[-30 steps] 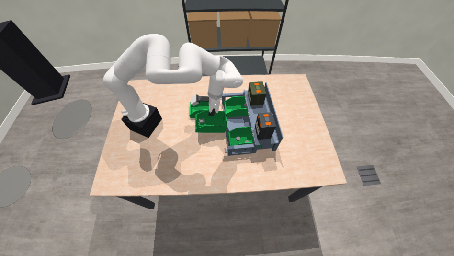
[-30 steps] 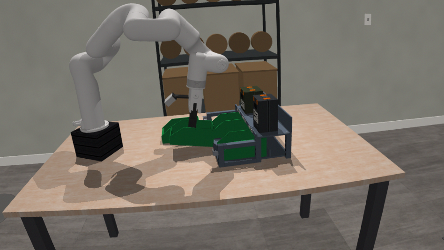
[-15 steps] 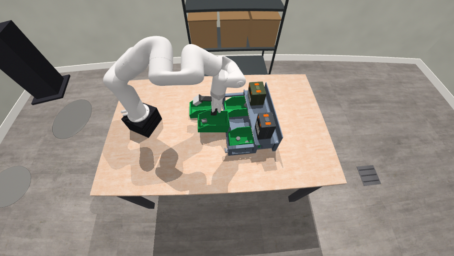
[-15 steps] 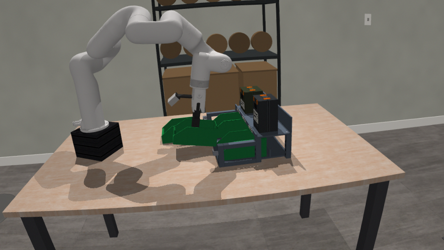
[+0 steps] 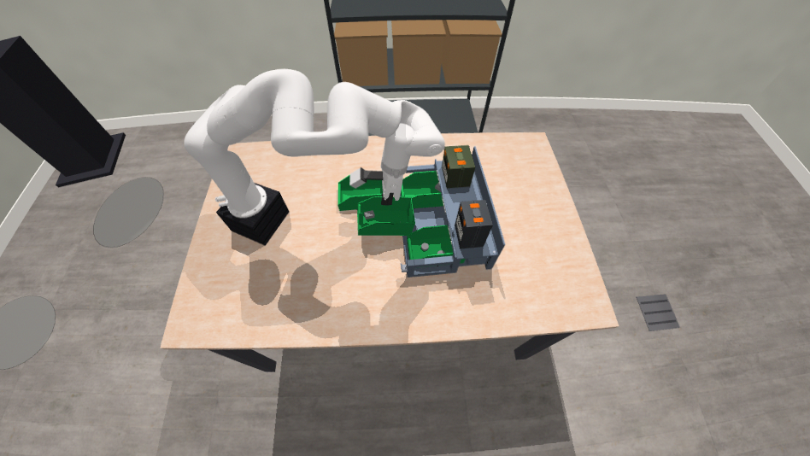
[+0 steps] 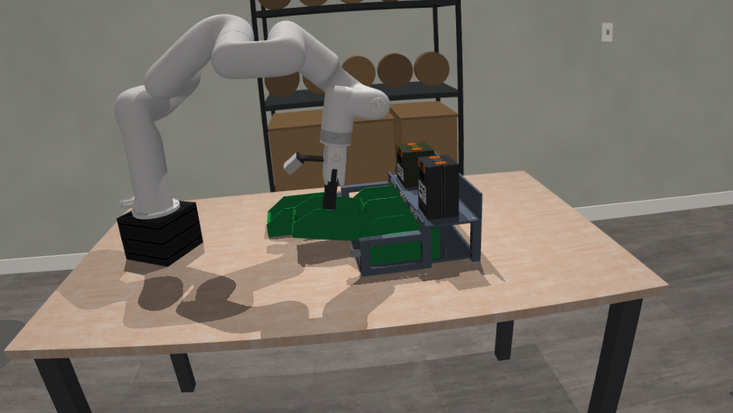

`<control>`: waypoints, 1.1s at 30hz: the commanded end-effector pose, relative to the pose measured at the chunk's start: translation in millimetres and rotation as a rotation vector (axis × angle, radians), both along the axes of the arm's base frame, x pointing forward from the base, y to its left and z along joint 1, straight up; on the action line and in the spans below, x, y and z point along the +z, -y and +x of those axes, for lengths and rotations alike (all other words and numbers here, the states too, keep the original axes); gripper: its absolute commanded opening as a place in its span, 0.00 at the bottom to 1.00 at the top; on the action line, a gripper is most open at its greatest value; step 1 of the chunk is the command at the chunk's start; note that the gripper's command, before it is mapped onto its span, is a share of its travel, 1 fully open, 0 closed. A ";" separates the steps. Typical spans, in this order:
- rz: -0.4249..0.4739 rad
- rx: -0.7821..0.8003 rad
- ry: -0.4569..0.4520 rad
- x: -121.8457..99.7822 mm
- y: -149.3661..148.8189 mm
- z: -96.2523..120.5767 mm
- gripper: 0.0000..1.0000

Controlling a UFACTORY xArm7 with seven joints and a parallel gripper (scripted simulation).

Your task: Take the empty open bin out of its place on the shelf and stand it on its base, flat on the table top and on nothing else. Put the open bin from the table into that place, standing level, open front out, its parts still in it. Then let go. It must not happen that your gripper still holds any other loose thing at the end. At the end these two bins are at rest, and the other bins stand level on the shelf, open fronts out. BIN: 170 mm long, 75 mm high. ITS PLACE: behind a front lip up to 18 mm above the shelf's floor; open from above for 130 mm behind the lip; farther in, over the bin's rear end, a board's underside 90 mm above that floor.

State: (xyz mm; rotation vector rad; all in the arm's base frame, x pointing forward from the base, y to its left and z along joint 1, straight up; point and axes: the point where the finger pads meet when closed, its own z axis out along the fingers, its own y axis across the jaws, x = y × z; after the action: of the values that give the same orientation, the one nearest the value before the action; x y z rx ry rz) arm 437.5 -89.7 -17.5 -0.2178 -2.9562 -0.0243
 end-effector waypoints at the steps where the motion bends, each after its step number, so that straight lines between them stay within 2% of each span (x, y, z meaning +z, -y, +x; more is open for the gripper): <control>1: -0.001 0.000 0.003 1.5 1.0 6.8 0.00; 33: -0.001 0.000 0.003 1.3 5.6 37.7 0.00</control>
State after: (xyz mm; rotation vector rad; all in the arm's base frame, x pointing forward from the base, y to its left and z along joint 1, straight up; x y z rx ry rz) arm 471.0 -94.6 -18.0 -0.2175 -2.9558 -0.0243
